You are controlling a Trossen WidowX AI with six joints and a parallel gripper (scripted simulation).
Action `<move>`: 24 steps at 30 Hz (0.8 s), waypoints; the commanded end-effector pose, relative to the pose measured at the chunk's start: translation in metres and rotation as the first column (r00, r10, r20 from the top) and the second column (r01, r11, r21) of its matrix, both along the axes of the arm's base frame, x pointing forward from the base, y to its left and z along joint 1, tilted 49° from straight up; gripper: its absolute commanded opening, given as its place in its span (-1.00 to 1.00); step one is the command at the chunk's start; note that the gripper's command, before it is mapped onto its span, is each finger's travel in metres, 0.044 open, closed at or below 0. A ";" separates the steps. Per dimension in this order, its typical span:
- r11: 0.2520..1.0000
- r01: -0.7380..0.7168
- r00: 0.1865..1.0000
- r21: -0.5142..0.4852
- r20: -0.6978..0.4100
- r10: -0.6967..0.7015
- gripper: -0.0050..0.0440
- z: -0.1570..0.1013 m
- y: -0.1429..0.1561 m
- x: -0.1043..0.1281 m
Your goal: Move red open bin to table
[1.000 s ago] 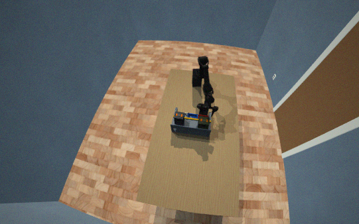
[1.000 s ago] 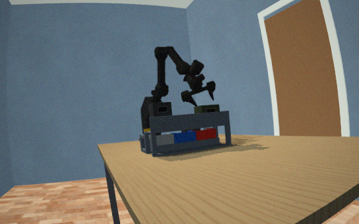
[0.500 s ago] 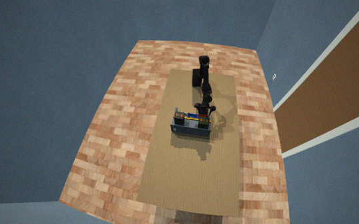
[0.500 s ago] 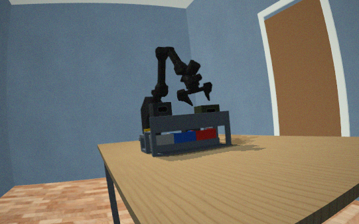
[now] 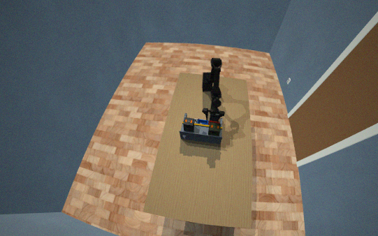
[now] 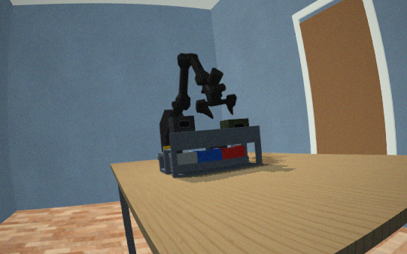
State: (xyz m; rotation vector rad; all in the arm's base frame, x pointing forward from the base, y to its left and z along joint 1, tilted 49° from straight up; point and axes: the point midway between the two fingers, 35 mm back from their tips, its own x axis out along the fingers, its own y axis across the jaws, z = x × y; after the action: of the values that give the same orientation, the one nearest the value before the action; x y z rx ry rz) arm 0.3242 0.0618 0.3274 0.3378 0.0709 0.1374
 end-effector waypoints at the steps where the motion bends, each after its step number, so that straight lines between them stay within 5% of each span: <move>1: 1.000 -0.003 0.999 0.002 0.036 0.003 1.00 0.012 -0.001 -0.006; 8: 0.993 0.049 0.996 -0.103 0.081 -0.041 1.00 0.010 -0.025 -0.007; 20: 0.993 0.049 0.996 -0.103 0.081 -0.041 1.00 0.010 -0.025 -0.007; 24: 0.978 0.097 0.990 -0.186 0.115 -0.076 1.00 0.008 -0.043 -0.009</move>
State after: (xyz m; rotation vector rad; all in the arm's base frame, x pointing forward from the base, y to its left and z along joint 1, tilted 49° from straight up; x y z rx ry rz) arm 0.3226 0.0300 0.3256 0.1882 0.0128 0.0784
